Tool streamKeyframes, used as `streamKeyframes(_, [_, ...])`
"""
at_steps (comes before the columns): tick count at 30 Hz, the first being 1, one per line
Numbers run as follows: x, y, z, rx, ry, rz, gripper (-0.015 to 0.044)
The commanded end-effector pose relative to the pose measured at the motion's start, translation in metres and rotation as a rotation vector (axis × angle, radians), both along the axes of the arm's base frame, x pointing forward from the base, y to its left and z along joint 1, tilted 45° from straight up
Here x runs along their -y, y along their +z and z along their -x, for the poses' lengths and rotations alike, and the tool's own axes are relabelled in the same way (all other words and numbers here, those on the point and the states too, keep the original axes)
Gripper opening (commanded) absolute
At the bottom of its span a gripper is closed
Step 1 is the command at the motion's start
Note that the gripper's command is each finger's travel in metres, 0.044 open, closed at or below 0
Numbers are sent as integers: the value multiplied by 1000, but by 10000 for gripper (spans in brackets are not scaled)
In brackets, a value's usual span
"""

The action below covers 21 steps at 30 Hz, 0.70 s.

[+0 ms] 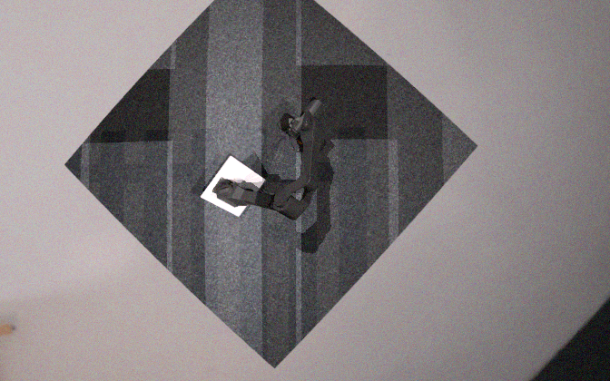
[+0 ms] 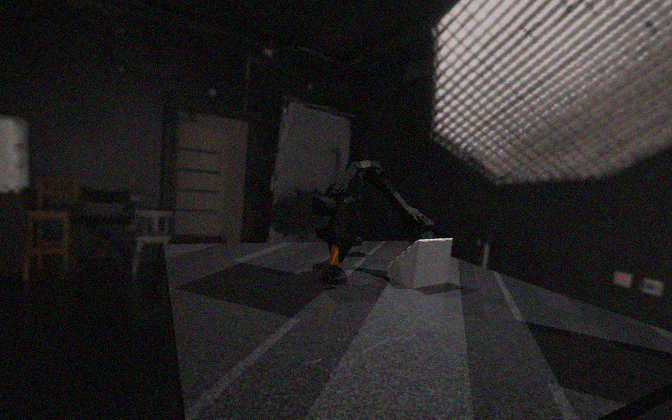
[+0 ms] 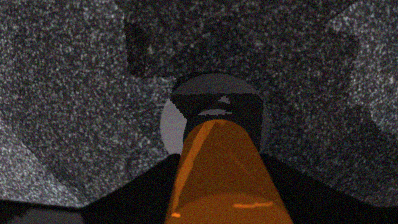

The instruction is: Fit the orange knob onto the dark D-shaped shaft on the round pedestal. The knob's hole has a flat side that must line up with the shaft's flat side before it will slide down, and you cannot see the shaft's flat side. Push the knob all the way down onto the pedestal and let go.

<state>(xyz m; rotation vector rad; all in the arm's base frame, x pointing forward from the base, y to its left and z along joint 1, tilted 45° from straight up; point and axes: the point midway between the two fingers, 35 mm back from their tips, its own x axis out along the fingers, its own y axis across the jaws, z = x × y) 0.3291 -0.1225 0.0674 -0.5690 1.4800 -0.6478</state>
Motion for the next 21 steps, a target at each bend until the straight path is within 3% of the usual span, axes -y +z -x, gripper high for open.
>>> streamKeyframes(1, [0,-1,2,-6,4,0,0])
streamKeyframes(21, [-3,2,2,-24,22,-1,0])
